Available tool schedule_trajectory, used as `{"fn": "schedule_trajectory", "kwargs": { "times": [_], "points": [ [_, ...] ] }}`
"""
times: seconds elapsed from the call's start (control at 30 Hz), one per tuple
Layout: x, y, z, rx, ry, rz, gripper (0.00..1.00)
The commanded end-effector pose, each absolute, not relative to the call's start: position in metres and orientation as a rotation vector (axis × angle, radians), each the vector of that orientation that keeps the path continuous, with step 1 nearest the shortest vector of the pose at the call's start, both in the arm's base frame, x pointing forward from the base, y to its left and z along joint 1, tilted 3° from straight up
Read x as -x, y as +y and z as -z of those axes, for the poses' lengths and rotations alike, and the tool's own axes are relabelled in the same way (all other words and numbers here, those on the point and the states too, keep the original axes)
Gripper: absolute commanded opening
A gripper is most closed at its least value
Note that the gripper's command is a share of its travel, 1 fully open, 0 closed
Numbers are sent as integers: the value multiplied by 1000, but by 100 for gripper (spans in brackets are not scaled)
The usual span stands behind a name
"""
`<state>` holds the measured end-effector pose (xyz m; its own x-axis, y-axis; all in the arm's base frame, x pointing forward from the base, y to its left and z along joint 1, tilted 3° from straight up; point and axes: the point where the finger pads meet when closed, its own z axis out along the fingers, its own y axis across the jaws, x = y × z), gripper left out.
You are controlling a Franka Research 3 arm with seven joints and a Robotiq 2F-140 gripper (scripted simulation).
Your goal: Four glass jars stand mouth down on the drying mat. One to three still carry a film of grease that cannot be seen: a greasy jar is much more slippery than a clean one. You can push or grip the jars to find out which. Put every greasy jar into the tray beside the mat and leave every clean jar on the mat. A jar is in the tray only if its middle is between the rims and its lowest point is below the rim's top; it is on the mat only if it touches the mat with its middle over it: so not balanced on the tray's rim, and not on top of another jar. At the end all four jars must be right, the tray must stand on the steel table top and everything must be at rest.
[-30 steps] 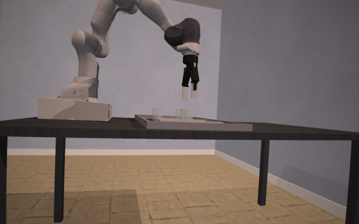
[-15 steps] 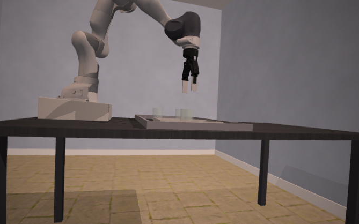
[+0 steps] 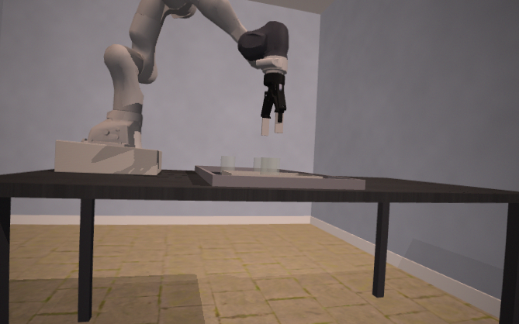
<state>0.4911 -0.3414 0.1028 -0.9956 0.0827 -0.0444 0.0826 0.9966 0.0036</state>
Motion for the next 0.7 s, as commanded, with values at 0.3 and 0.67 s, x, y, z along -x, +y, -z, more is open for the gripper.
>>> {"fn": "schedule_trajectory", "kwargs": {
  "times": [0.3, 0.67],
  "points": [
    [-532, -252, -106, -165, 3088, 5, 100],
    [-564, -176, -107, -165, 3088, 5, 100]
  ]
}}
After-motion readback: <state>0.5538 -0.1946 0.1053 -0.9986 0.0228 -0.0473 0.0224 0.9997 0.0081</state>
